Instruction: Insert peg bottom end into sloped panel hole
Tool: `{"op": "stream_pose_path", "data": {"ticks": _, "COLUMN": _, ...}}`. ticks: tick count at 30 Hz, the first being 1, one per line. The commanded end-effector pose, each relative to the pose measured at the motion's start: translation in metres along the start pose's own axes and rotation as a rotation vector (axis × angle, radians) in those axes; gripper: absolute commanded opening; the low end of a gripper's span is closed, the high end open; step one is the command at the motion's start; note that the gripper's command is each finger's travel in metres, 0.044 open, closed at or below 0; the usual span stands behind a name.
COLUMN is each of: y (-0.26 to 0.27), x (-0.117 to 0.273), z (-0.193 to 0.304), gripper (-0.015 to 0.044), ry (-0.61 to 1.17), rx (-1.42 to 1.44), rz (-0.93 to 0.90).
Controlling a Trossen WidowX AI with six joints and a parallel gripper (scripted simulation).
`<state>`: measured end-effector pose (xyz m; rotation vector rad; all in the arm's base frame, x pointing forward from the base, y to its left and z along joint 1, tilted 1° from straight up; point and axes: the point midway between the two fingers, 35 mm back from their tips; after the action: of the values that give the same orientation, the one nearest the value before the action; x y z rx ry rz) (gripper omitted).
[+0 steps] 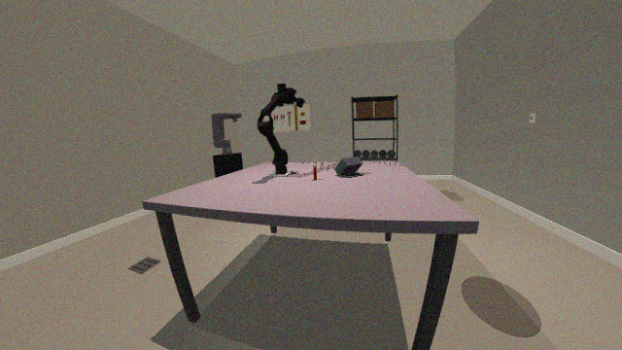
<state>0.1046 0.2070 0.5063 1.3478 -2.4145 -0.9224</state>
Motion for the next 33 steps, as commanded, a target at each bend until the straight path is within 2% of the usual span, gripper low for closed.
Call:
{"op": "stream_pose_path", "data": {"ticks": 1, "y": -0.012, "x": -0.009, "z": 0.004, "gripper": 0.044, "ry": 0.011, "rx": 0.028, "rz": 0.053}}
{"op": "stream_pose_path", "data": {"ticks": 33, "y": -0.133, "x": -0.046, "z": 0.009, "gripper": 0.044, "ry": 0.07, "rx": 0.14, "rz": 0.5}}
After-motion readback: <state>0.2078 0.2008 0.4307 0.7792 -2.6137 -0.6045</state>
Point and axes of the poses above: the point midway between the two fingers, 35 mm back from their tips, its own x axis back along the fingers, its own y axis across the jaws, z = x × y, and after that the axes turned 14 degrees about -x, right-handed
